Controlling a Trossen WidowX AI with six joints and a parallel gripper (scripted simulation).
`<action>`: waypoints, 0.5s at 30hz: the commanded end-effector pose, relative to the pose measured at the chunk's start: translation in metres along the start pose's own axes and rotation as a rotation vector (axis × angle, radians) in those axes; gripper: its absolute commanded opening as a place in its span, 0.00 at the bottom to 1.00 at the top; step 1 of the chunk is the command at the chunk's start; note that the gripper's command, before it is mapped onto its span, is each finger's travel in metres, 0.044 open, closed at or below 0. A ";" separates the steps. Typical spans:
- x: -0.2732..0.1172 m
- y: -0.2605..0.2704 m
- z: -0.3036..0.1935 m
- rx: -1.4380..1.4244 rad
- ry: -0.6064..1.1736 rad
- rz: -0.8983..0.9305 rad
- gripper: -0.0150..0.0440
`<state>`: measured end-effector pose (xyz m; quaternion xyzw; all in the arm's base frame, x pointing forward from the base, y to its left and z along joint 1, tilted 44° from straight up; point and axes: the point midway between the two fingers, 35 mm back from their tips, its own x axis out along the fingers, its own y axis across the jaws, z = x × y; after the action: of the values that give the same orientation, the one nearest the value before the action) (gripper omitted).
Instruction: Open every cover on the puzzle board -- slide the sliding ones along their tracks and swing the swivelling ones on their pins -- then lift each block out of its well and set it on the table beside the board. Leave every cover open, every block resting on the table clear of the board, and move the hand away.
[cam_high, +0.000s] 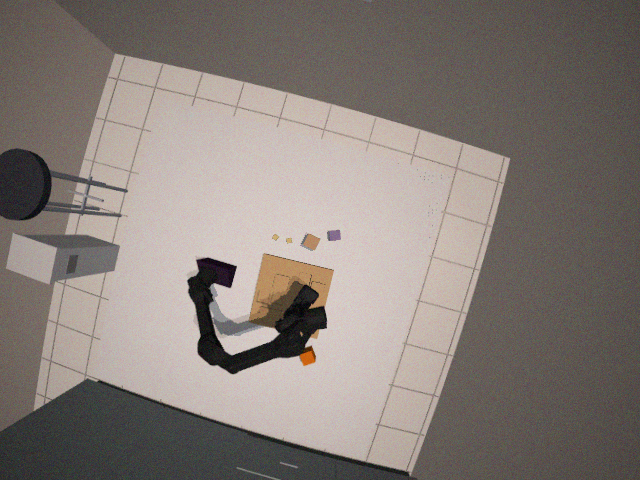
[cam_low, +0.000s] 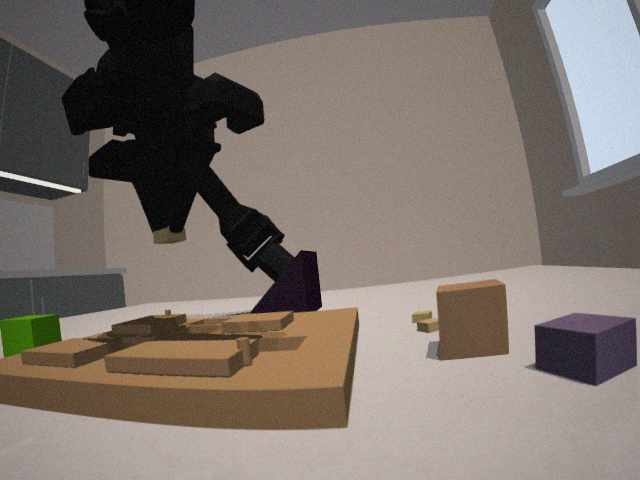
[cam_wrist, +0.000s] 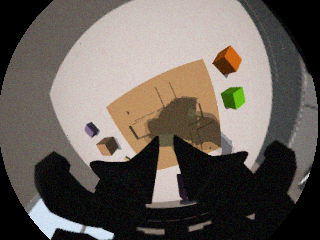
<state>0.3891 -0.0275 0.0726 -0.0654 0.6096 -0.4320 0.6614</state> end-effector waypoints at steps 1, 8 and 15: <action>0.000 -0.019 0.004 -0.007 0.003 -0.004 0.39; -0.001 -0.046 0.011 -0.008 0.003 -0.001 0.39; -0.001 -0.074 0.015 -0.008 0.002 0.000 0.39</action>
<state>0.3733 -0.0684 0.1138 -0.0639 0.6097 -0.4296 0.6630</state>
